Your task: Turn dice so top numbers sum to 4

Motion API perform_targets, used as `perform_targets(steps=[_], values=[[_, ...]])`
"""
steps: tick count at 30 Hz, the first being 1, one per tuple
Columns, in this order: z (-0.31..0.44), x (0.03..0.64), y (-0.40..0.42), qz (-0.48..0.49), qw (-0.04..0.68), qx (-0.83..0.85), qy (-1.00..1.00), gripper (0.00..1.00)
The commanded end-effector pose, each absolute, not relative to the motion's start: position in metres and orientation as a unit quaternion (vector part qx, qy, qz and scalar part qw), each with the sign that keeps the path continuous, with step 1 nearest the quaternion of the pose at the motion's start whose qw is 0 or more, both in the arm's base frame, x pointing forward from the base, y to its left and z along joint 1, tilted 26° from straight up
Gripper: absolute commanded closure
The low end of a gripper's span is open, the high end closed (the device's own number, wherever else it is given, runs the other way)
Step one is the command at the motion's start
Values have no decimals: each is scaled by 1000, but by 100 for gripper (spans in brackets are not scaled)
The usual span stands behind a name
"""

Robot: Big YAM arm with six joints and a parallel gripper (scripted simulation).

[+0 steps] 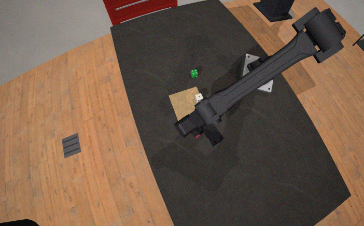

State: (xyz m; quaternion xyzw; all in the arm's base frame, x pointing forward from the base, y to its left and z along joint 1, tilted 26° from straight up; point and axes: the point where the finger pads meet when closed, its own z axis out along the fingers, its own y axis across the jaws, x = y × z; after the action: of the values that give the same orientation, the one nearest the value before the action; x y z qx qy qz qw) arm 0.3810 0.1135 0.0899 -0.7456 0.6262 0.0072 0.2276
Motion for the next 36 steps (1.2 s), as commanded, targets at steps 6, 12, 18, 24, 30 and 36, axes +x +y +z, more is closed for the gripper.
perform_targets(steps=[6,12,18,24,30,36], values=[[93,382,113,3,233,-743,628,55],[93,382,113,3,233,-743,628,55],[93,382,113,3,233,-743,628,55],[93,382,113,3,233,-743,628,55],[93,382,113,3,232,-743,628,74],[93,382,113,3,232,-743,628,74]])
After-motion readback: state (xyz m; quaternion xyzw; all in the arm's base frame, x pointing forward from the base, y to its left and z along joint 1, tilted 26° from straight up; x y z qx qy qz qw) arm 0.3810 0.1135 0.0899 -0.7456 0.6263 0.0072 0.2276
